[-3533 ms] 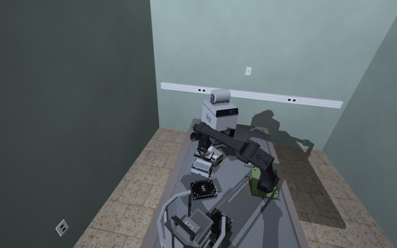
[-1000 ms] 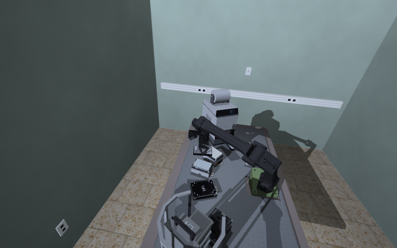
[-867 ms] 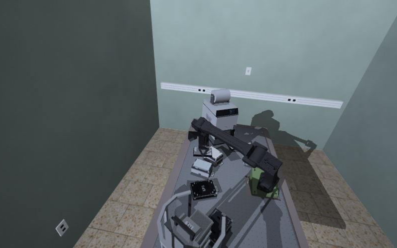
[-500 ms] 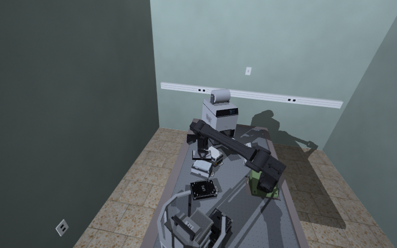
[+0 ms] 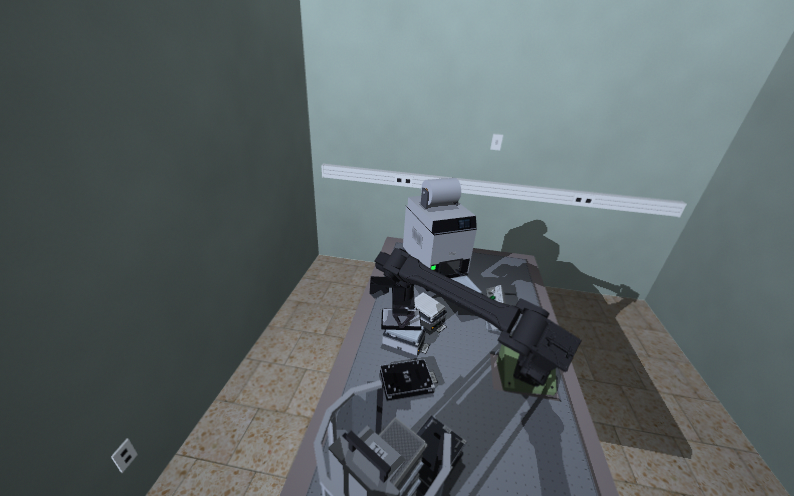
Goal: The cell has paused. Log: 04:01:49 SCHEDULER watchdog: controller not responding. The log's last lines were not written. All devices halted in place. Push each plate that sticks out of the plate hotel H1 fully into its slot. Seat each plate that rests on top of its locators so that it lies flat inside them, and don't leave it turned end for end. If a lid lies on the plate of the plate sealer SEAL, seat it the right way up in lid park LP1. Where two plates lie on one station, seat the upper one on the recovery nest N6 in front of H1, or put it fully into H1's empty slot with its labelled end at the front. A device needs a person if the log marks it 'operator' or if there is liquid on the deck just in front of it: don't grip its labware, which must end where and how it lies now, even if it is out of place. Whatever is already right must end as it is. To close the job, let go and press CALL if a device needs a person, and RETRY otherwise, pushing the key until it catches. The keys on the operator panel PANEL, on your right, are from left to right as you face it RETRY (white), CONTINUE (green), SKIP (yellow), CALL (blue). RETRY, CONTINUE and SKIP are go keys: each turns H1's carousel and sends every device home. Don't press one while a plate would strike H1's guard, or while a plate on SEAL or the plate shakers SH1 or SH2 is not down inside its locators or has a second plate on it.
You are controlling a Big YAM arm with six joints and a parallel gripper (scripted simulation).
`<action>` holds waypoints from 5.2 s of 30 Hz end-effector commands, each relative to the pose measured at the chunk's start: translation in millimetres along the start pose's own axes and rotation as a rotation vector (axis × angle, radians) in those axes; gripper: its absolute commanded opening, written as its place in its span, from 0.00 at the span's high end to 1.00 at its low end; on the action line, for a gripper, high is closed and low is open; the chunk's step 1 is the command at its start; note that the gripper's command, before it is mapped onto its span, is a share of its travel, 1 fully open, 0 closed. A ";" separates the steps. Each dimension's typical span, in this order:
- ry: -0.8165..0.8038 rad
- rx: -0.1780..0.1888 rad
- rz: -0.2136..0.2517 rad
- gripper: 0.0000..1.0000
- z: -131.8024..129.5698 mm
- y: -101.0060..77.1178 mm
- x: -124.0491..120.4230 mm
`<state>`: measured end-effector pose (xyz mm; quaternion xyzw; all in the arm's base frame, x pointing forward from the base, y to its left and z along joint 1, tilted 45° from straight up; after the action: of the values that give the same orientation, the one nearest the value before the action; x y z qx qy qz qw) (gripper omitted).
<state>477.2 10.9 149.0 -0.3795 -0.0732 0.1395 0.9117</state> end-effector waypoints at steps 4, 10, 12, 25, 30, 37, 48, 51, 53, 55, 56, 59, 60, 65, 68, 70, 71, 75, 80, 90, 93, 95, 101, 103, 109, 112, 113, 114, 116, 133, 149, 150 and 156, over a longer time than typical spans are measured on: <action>0.006 0.000 0.014 0.20 29.2 4.0 2.2; -0.149 0.002 0.014 0.20 46.9 4.2 0.0; -0.216 0.002 0.013 0.20 53.3 4.3 -1.2; -0.354 0.003 0.013 0.20 88.8 4.5 -8.5; -0.333 0.003 0.012 0.20 104.9 4.6 -11.7; -0.336 0.000 0.010 0.20 120.6 4.6 -14.4; -0.333 0.003 0.013 0.20 156.7 4.7 -22.5; -0.332 0.003 0.013 0.20 163.2 4.7 -24.0; -0.338 -0.001 0.009 0.20 165.6 4.7 -23.3; -0.331 0.004 0.014 0.20 173.0 4.7 -26.3; -0.331 0.004 0.014 0.20 176.3 4.7 -27.1; -0.332 0.004 0.013 0.20 185.6 4.6 -28.7; -0.335 0.002 0.011 0.20 185.3 4.7 -28.2; -0.519 0.006 0.015 0.20 199.9 4.6 -37.8; -0.585 0.007 0.015 0.20 205.6 4.6 -41.3; -0.622 0.005 0.012 0.20 208.1 4.6 -42.2; -0.652 0.007 0.014 0.20 211.2 4.6 -44.6; -0.689 0.008 0.015 0.20 222.5 4.5 -51.7; -0.675 0.007 0.013 0.20 236.4 4.4 -59.8; -0.668 0.007 0.014 0.20 259.1 4.3 -73.6; -0.670 0.007 0.012 0.20 267.5 4.2 -78.3; -0.670 0.007 0.012 0.20 273.1 4.1 -81.7; -0.672 0.005 0.010 0.20 290.0 4.0 -91.4; -0.672 0.005 0.010 0.20 290.0 4.0 -91.4; -0.674 0.005 0.008 0.20 307.0 3.8 -101.1; -0.678 0.004 0.005 0.20 316.7 2.4 -105.5; -0.681 0.002 0.002 0.20 320.8 1.0 -106.5; -0.683 0.001 0.000 0.20 322.4 0.4 -106.9; -0.750 0.002 0.001 0.20 322.0 0.8 -106.6; -0.889 0.010 0.018 0.20 316.0 6.4 -100.9; -0.889 0.010 0.018 0.20 316.0 6.4 -100.9; -0.889 0.010 0.018 0.20 316.0 6.4 -100.9; -0.889 0.010 0.018 0.20 316.0 6.4 -100.9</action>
<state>305.2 190.1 363.9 -0.2862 -0.4509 0.2852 0.7959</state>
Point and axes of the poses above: the point where the finger pads meet when closed, its own y axis out along the fingers, its own z axis across the jaws, x = y × z, the point moved 2 cm from there along -y, back along the fingers, and after that the axes turned 3 degrees about y, right-handed, at the moved point
